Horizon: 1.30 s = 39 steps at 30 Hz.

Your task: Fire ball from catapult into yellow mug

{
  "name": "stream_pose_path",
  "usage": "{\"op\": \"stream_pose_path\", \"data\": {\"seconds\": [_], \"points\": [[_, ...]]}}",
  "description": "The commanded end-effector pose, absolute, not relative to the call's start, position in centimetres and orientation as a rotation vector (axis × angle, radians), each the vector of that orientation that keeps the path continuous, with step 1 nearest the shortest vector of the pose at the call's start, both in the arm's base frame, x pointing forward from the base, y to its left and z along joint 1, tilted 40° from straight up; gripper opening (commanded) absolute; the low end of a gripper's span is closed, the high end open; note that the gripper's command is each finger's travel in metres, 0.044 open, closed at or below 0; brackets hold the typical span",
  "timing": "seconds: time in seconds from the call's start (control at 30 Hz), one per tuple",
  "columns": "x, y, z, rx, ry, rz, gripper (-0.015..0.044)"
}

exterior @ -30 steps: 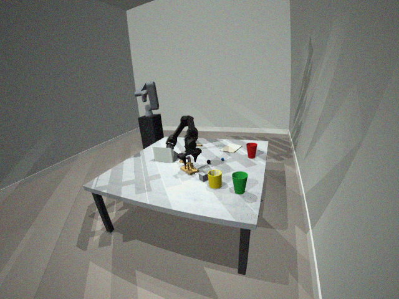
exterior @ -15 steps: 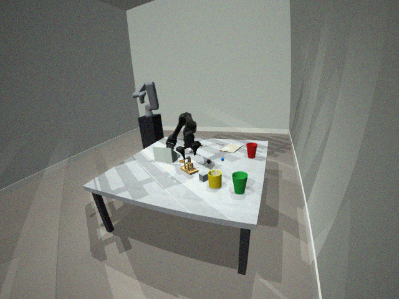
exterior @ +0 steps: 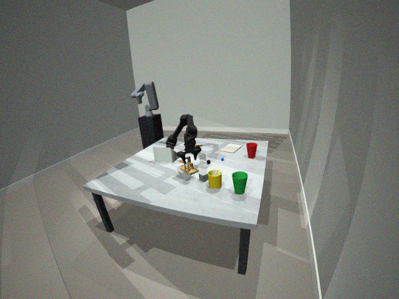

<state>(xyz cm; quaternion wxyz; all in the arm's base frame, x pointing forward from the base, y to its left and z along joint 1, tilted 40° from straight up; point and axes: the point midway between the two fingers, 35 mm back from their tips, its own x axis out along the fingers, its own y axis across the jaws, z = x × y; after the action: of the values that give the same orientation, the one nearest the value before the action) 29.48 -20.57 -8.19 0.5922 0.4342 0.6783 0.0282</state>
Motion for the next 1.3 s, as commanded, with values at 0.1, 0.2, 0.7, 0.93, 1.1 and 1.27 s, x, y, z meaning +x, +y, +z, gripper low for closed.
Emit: {"op": "stream_pose_path", "data": {"seconds": [0.1,0.2,0.7,0.93,1.1,1.27], "points": [[29.6,-19.8,-9.1,1.020,1.574,0.065,0.0440],[29.7,-19.5,-9.5,1.020,1.574,0.065,0.0440],[29.8,-17.9,-11.4,1.020,1.573,0.066,0.0440],[29.9,-17.2,-12.2,1.021,1.573,0.067,0.0440],[29.9,-17.1,-12.3,1.021,1.573,0.067,0.0440],[30.0,-17.4,-12.1,1.008,1.572,0.067,0.0309]]}}
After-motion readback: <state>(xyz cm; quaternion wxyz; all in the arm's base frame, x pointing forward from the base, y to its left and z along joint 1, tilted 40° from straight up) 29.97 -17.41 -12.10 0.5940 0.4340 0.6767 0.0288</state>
